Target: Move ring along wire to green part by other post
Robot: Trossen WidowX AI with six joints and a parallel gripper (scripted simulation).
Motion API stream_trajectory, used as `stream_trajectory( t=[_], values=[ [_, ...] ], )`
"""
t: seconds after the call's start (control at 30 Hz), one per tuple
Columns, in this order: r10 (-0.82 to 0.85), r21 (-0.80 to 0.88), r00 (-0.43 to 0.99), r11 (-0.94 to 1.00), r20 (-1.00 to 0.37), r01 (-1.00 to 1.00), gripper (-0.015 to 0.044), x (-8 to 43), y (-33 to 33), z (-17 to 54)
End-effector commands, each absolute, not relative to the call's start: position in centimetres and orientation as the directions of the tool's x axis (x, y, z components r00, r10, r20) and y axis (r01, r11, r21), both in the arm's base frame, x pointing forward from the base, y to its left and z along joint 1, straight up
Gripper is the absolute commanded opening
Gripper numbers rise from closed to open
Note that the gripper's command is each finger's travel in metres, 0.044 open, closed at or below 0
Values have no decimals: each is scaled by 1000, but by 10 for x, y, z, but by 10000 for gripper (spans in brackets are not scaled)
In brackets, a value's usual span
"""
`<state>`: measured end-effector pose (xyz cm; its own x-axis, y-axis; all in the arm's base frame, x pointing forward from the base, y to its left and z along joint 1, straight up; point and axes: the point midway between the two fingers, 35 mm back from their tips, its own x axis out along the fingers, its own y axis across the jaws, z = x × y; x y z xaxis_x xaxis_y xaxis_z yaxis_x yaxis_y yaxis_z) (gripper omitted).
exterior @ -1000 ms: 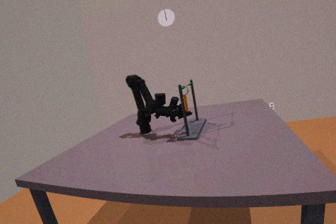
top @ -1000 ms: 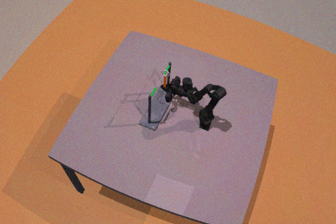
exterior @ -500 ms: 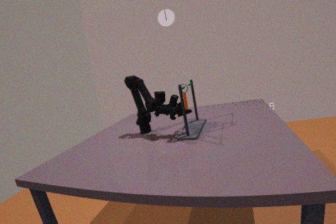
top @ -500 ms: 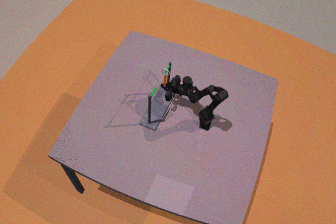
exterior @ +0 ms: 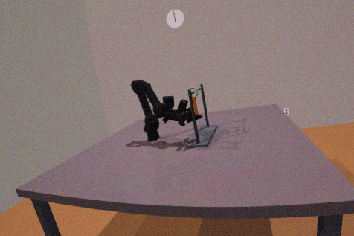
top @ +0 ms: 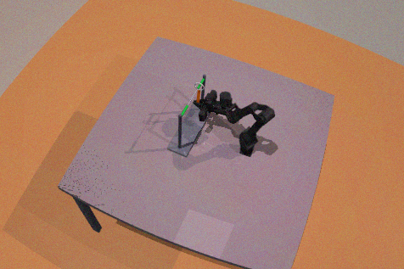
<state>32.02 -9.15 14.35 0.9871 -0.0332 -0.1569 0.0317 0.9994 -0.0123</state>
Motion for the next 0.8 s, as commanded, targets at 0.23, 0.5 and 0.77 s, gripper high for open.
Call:
stream_trajectory(
  t=[0.23,0.5,0.77],
  values=[
    [-37,-16,987,999,-156,35,-150,320,-92,144],
    [-36,-12,987,999,-159,35,-150,321,-84,144],
    [-35,-10,986,999,-161,34,-150,321,-76,144]
  ],
)
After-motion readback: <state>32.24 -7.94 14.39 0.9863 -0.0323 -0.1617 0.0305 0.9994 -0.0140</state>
